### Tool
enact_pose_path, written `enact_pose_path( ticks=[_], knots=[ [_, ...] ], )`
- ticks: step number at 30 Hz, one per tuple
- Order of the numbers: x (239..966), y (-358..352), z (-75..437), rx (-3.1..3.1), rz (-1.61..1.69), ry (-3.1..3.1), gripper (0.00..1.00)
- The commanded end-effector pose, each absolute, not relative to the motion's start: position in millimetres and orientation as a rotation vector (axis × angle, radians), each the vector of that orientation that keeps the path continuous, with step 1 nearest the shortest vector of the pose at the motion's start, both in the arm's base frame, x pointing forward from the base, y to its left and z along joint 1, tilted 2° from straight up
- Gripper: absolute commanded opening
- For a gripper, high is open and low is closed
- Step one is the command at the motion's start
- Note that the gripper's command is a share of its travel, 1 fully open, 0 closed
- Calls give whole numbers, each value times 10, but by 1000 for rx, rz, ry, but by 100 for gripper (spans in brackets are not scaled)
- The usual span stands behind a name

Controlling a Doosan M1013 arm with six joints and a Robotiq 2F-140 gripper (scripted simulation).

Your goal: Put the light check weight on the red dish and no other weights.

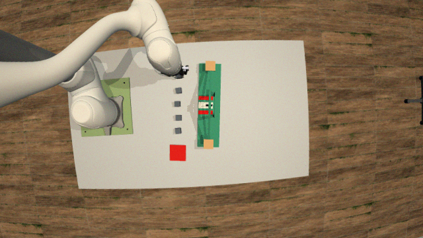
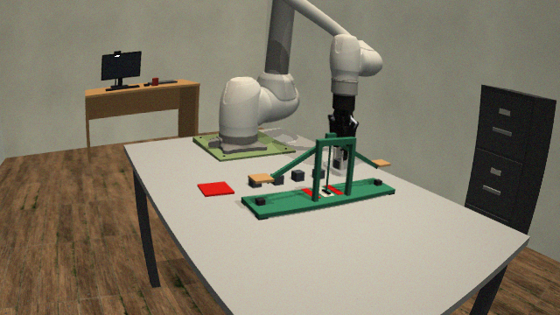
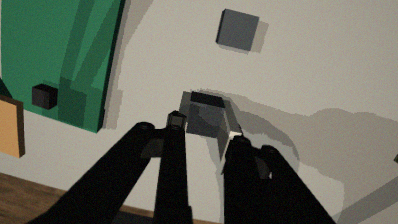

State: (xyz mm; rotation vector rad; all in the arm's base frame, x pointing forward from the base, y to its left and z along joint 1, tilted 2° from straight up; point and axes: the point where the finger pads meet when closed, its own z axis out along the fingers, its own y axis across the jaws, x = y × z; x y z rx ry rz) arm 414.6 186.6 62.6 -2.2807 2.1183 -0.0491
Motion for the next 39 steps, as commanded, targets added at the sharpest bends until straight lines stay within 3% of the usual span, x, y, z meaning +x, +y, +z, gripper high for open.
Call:
enact_pose_path(
  ticks=[1, 8, 34, 39],
  knots=[
    [4138, 1867, 805, -2281, -49, 2118, 24],
    [4128, 1867, 1053, -2281, -49, 2118, 24],
    [4124, 1887, 1106, -2158, -46, 2241, 24],
    [4091, 2082, 1503, -2150, -46, 2249, 24]
  ],
)
